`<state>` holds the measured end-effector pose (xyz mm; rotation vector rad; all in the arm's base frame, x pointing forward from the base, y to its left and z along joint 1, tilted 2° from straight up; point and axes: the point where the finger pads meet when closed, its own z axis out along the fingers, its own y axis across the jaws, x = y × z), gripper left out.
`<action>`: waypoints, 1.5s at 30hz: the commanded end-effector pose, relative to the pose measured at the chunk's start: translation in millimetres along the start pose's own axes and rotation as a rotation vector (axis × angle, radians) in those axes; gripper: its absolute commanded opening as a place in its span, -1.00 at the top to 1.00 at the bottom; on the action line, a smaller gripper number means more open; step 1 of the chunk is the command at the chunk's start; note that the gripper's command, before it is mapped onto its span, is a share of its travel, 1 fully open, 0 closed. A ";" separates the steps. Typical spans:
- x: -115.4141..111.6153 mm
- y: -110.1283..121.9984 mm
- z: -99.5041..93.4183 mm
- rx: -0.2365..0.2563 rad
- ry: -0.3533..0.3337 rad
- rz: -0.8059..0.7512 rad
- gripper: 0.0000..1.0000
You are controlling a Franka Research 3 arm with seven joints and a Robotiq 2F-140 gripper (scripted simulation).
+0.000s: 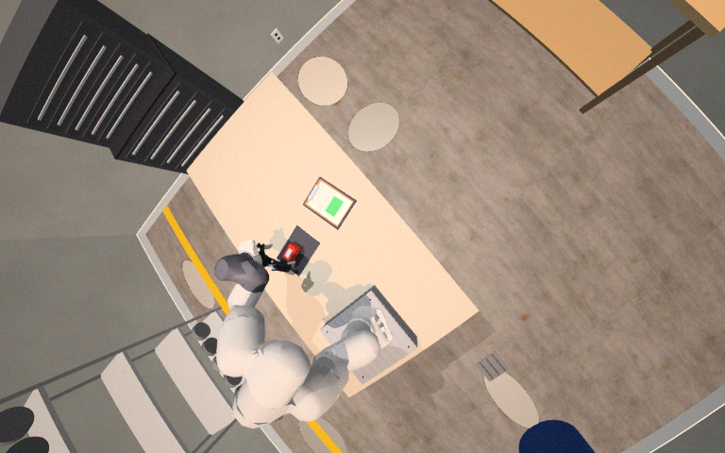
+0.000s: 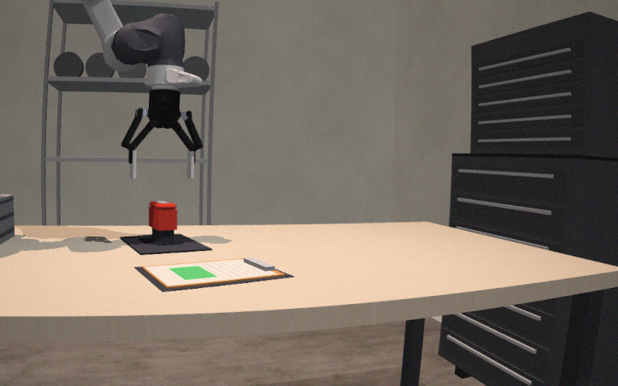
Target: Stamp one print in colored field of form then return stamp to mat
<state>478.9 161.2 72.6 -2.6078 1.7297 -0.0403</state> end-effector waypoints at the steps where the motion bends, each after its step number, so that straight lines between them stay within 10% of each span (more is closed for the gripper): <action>1: 0.1 1.0 1.3 -0.001 0.001 0.006 -1.00; 21: 2.3 0.3 -48.7 -0.002 0.004 0.019 -1.00; 35: 299.9 13.1 -45.9 0.028 -0.002 0.911 -1.00; 37: 299.9 13.1 -45.9 0.028 -0.002 0.911 -1.00; 42: 326.1 15.6 45.8 0.018 -0.001 1.200 -1.00; 45: 325.8 16.4 53.7 -0.001 -0.001 1.294 -1.00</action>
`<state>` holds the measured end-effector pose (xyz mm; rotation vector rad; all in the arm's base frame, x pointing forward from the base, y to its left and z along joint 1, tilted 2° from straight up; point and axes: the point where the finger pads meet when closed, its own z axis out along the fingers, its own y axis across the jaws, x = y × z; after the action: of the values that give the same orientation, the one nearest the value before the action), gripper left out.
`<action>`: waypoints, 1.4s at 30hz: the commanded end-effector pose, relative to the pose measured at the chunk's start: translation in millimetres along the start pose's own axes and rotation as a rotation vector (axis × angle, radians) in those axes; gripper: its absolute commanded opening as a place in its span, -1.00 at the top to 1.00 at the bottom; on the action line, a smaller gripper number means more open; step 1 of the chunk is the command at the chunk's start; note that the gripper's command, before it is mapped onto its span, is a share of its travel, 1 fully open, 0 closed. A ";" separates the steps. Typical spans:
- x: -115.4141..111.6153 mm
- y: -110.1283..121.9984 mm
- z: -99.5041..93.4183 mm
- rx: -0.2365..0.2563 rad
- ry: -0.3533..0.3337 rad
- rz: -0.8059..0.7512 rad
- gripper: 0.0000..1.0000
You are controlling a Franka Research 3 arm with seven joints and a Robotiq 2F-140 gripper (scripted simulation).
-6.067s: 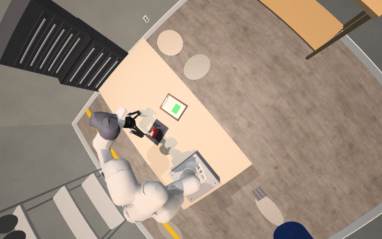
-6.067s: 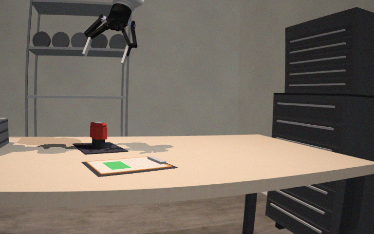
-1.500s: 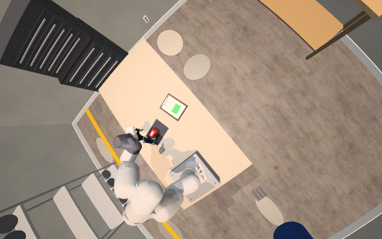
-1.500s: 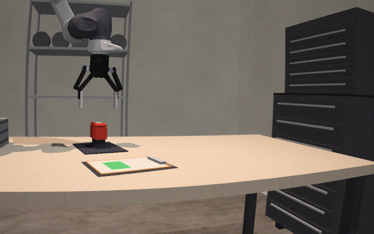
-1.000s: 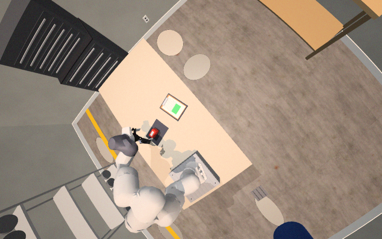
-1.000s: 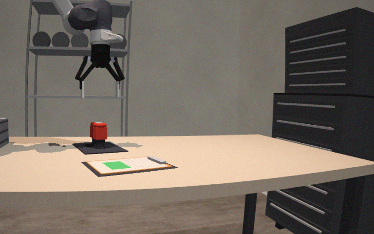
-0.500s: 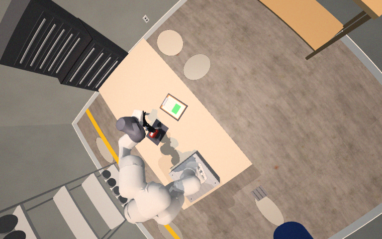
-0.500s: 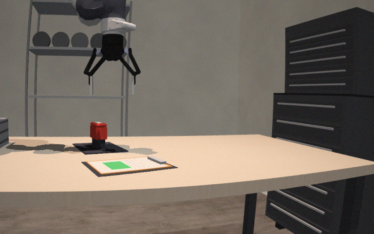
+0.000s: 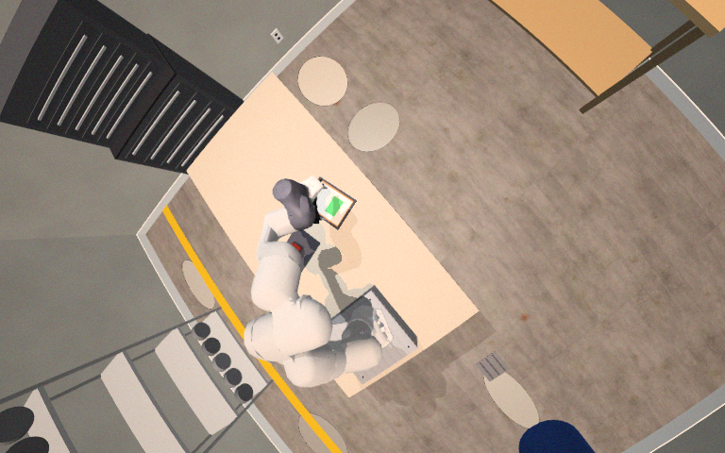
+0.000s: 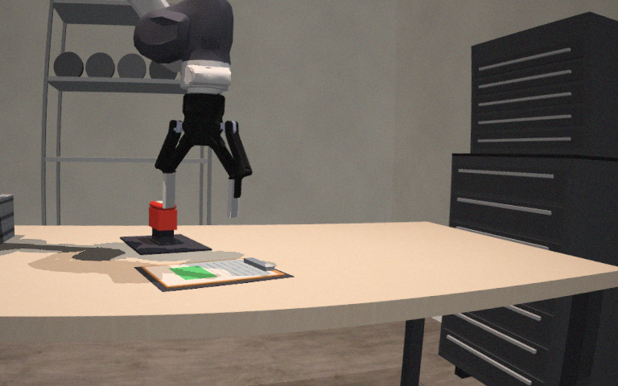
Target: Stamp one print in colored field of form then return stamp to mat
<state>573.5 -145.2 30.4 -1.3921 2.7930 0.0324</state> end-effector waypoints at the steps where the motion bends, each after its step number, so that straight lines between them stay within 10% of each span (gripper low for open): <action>1: -10.7 -15.0 7.2 0.034 0.011 0.277 -1.00; 42: -10.7 -15.0 7.2 0.040 0.012 0.322 -1.00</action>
<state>590.6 -145.0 22.9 -0.9391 2.9752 -0.0250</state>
